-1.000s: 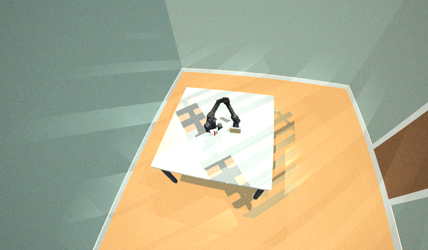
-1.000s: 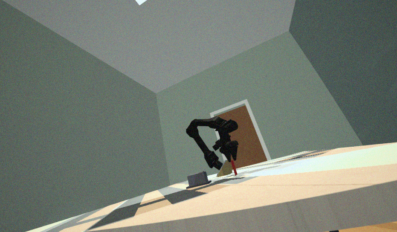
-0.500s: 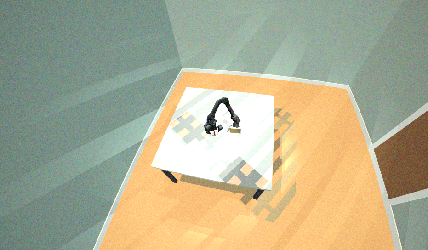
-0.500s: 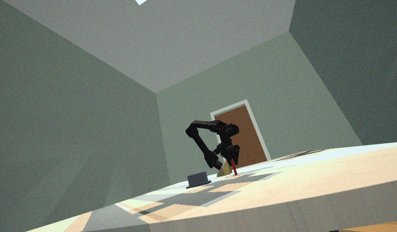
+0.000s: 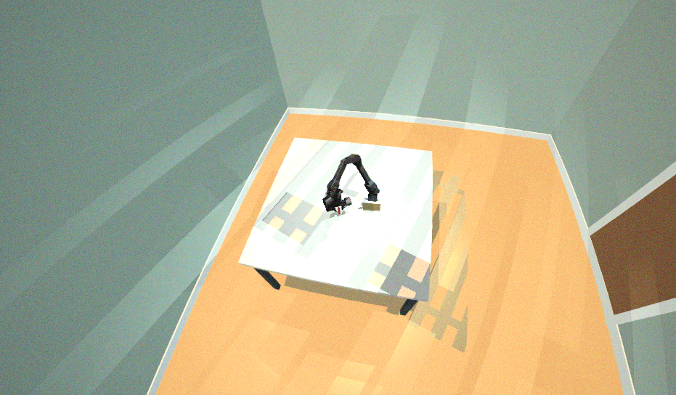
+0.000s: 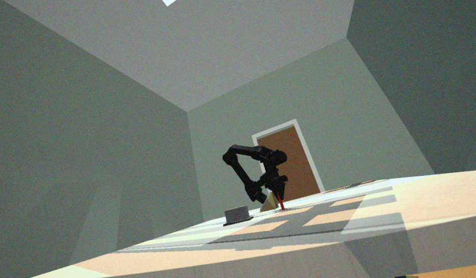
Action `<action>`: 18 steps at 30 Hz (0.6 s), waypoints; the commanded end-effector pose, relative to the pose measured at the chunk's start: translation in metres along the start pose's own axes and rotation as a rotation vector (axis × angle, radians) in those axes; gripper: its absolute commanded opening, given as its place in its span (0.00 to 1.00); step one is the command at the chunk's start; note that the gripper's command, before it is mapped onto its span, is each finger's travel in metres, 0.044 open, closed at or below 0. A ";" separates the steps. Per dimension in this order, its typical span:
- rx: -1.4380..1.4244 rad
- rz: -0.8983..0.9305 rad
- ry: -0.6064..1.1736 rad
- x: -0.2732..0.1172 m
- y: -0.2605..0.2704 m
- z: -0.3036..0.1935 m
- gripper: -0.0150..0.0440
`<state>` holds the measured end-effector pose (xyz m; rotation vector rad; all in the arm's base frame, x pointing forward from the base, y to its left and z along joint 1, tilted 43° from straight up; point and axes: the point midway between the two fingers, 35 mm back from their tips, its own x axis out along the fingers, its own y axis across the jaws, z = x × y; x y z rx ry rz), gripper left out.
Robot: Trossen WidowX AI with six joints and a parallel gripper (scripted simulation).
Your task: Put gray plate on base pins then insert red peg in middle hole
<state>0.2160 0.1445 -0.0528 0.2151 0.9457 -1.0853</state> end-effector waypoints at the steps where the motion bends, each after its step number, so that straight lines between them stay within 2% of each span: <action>1: -0.004 0.002 -0.004 0.001 0.000 0.001 0.42; 4: -0.004 0.002 -0.004 0.001 0.000 0.001 0.29; 7: -0.004 0.002 -0.004 0.001 0.000 0.001 0.25; 18: -0.004 0.002 -0.003 -0.010 0.002 0.000 0.25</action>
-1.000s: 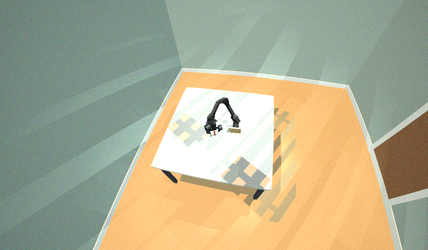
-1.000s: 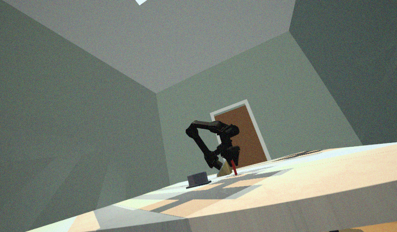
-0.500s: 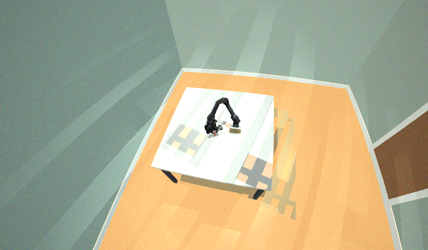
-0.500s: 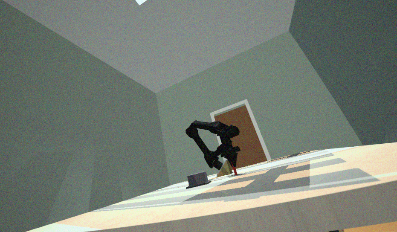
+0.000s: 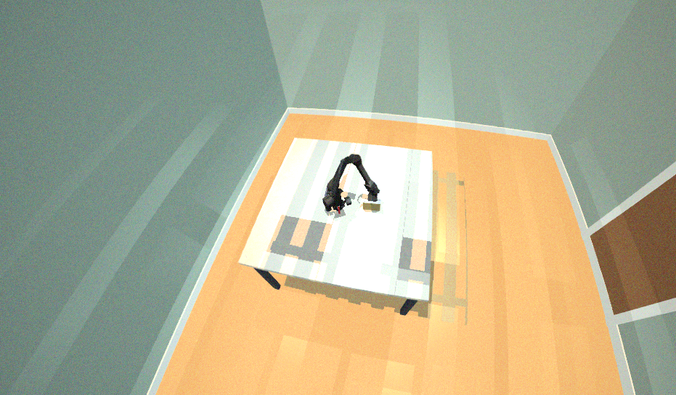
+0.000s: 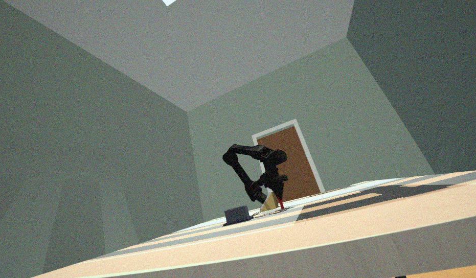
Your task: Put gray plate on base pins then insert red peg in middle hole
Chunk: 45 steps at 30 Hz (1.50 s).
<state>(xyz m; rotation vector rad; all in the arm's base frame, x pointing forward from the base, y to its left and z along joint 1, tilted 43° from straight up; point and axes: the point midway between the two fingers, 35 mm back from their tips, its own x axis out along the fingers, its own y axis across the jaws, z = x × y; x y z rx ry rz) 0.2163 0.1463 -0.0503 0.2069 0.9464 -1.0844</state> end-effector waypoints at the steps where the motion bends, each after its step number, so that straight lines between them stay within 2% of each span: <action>1: 0.002 0.005 0.001 -0.010 0.002 -0.001 0.25; 22: 0.001 0.005 0.003 -0.077 0.009 0.000 0.25; 23: -0.001 0.007 0.000 -0.067 0.009 0.001 0.25; 45: -0.005 0.016 0.015 -0.073 0.024 0.061 0.25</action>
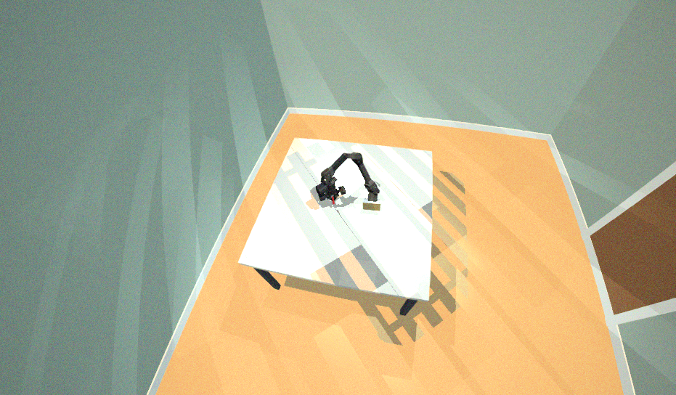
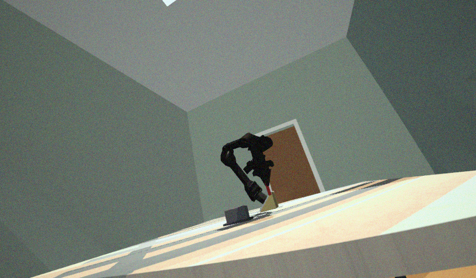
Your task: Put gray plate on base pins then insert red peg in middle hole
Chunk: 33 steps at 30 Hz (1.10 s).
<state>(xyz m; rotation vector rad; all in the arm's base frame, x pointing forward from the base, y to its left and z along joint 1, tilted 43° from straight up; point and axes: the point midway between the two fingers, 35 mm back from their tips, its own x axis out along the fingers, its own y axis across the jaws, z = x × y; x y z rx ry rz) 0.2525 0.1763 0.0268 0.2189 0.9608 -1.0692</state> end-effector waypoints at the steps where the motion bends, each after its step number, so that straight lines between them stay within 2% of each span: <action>1: -0.001 0.002 -0.002 -0.001 0.002 0.014 0.25; 33: 0.003 0.001 -0.009 -0.003 0.002 0.113 0.25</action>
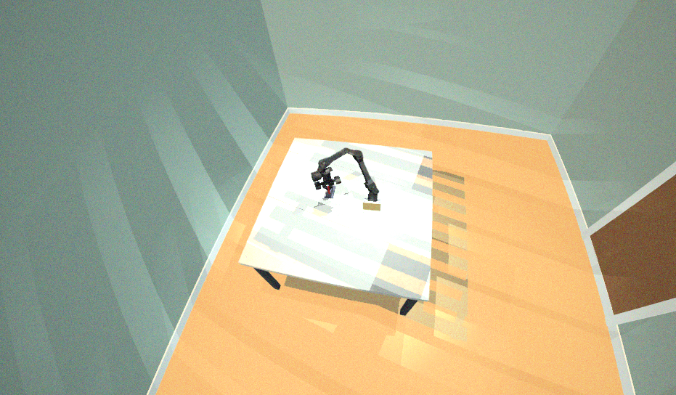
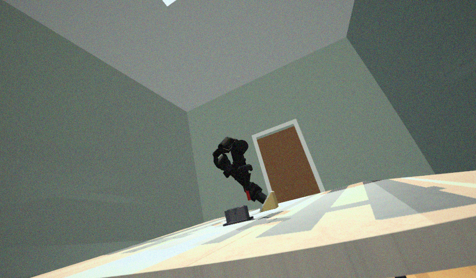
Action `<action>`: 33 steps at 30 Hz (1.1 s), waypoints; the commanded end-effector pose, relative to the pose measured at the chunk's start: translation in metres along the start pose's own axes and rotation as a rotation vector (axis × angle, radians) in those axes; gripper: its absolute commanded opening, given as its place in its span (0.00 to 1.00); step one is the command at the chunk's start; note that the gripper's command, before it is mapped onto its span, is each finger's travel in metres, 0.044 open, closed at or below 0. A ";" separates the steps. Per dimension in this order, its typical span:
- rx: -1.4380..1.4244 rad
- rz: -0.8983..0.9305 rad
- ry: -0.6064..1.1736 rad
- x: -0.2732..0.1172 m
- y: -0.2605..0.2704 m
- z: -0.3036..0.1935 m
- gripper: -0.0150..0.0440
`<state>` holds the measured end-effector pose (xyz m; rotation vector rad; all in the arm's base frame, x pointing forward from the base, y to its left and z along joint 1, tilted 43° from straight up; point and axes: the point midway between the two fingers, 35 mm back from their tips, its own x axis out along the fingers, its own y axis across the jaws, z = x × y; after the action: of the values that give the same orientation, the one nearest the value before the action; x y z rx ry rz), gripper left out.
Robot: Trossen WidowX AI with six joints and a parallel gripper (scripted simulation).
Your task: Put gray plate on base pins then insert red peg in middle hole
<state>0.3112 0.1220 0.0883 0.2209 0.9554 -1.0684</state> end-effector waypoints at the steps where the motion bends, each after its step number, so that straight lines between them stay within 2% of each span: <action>1: 0.000 -0.002 -0.006 0.000 -0.002 0.015 0.25; 18: 0.005 -0.014 -0.021 0.002 -0.015 0.066 0.25; 33: 0.005 -0.014 -0.022 0.002 -0.015 0.067 0.25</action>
<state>0.3362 0.0752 0.1307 0.2137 0.9372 -1.0853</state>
